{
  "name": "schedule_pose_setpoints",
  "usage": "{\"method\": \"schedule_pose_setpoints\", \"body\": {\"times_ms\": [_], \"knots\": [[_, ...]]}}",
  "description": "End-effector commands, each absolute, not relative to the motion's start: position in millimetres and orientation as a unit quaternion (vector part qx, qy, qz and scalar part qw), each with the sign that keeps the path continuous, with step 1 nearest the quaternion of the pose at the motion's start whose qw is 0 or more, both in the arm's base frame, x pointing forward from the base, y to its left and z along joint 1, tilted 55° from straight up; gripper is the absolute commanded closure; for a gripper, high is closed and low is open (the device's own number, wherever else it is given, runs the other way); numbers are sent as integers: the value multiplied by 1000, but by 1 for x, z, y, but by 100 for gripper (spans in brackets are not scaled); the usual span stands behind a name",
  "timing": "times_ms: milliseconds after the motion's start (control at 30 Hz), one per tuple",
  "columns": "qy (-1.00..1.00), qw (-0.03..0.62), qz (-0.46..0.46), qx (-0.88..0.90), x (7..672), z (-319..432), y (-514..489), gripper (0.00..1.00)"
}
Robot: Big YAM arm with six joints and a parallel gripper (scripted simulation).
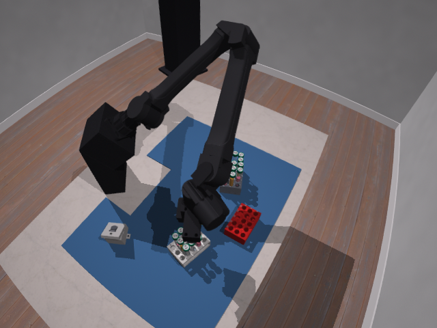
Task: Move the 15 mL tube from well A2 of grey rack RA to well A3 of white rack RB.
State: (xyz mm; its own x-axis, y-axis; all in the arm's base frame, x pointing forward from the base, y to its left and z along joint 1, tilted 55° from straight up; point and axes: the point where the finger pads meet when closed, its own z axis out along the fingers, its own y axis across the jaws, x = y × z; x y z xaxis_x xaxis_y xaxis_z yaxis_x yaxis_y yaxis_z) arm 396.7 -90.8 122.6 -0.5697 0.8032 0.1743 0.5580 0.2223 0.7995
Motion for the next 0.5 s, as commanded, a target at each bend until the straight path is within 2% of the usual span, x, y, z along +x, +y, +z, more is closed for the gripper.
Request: {"method": "schedule_pose_setpoints", "body": {"times_ms": [0,367,467], "knots": [[774,162,435,431,405,123,-113,100],[778,141,437,428,399,100,-111,100],[773,158,435,434,403,101,-134,100]]}}
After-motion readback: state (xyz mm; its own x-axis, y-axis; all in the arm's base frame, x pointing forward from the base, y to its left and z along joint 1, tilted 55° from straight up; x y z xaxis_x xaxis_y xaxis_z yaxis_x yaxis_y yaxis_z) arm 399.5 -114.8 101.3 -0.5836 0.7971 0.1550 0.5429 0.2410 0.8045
